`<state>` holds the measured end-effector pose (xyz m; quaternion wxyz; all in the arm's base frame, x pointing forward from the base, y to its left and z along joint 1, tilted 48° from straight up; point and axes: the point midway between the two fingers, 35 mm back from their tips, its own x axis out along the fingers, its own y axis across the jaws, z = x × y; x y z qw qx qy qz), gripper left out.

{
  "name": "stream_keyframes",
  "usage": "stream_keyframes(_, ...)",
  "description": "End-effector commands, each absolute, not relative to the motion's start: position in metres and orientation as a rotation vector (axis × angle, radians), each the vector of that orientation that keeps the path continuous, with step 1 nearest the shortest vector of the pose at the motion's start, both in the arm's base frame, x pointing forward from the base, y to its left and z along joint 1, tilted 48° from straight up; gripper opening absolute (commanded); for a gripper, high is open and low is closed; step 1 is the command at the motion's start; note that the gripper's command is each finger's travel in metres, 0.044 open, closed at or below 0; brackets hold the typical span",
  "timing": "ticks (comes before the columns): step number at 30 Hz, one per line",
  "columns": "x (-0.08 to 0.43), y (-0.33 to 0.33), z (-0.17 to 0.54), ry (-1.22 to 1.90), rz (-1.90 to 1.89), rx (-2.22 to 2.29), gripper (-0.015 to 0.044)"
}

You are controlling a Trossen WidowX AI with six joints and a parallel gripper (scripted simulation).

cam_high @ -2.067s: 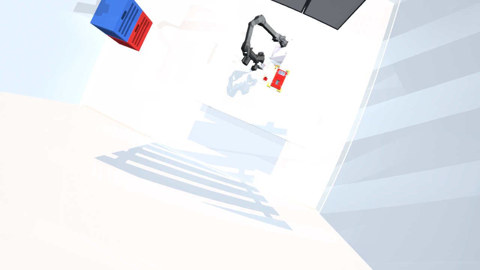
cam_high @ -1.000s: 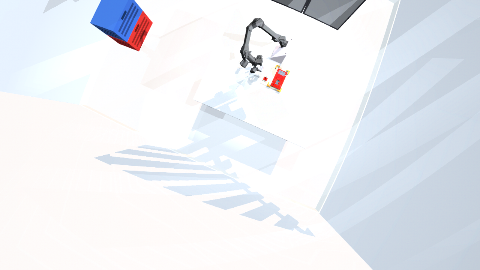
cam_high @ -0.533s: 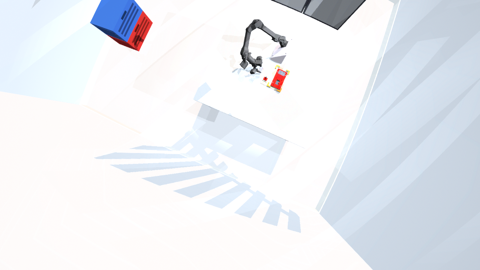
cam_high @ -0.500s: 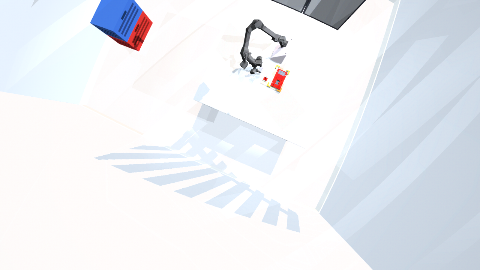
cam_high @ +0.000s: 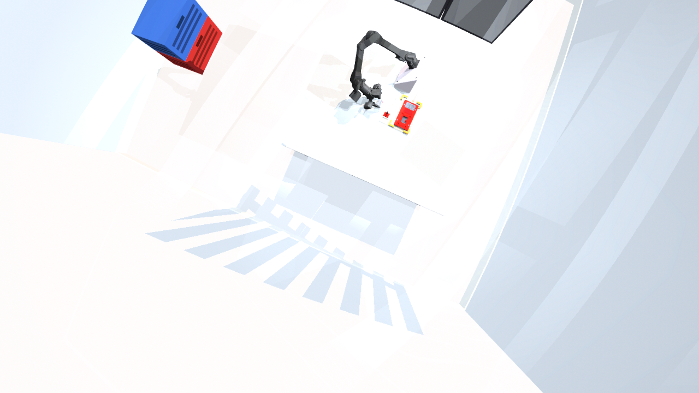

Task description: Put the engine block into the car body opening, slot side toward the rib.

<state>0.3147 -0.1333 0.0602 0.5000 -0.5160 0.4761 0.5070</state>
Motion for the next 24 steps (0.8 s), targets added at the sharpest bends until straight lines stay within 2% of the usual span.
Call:
stream_keyframes(1,0.3145,-0.1384,0.0526,1.150,1.235,-1.241,0.0000)
stream_keyframes(5,0.3150,-0.1359,0.0559,1.150,1.235,-1.241,0.0000)
stream_keyframes(21,0.3148,-0.1344,0.0573,1.141,1.233,-1.242,0.0420)
stream_keyframes(22,0.3148,-0.1344,0.0573,1.141,1.233,-1.242,0.0440)
stream_keyframes(24,0.3148,-0.1344,0.0573,1.141,1.233,-1.242,0.0440)
